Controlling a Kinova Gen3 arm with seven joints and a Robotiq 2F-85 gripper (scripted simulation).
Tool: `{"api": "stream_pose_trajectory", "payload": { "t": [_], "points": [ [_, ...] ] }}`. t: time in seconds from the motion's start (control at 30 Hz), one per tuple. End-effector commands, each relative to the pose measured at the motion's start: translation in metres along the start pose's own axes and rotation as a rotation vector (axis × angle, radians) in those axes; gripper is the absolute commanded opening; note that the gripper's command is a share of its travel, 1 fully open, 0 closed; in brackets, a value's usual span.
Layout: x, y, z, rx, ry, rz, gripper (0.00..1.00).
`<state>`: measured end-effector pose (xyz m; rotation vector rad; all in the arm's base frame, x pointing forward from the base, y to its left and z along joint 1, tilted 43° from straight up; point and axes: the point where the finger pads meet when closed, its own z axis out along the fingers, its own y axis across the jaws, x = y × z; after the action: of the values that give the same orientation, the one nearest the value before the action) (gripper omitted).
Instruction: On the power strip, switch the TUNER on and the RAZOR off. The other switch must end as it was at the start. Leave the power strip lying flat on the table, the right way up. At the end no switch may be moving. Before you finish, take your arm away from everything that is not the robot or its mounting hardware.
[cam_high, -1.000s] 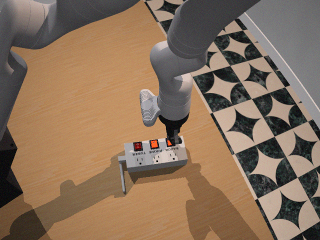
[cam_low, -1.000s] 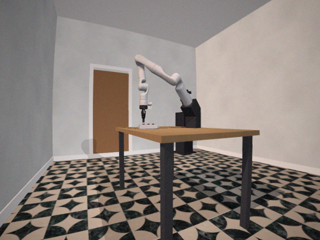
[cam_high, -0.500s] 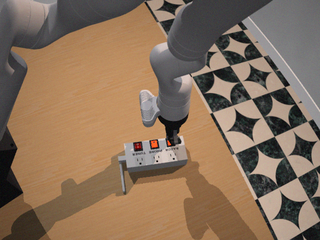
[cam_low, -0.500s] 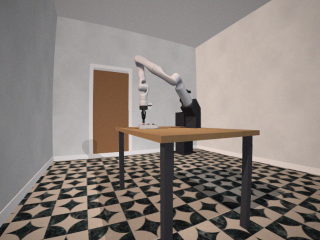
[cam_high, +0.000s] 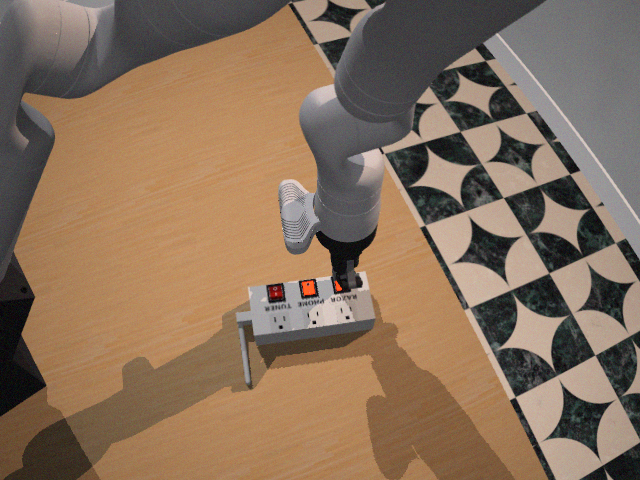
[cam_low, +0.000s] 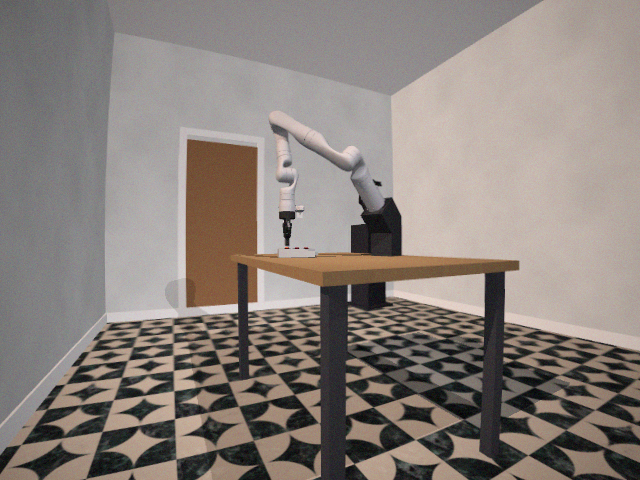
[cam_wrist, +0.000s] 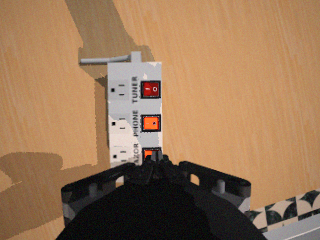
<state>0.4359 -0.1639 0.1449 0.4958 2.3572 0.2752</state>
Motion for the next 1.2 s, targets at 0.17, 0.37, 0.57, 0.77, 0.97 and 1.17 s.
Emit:
{"api": "stream_pose_trajectory", "payload": {
  "t": [0.17,0.37,0.57,0.77,0.97,1.17],
  "points": [
    [-0.0002,-0.0002,-0.0002,0.001,-0.001,0.000,0.00],
    [-0.0002,-0.0002,-0.0002,0.001,-0.001,0.000,0.00],
    [-0.0002,-0.0002,-0.0002,0.001,-0.001,0.000,0.00],
    [-0.0002,-0.0002,-0.0001,0.001,-0.001,0.000,0.00],
    [-0.0002,-0.0002,0.0012,0.001,-0.001,0.000,0.00],
    [-0.0002,-0.0002,0.0028,0.001,-0.001,0.000,0.00]
  ]
}}
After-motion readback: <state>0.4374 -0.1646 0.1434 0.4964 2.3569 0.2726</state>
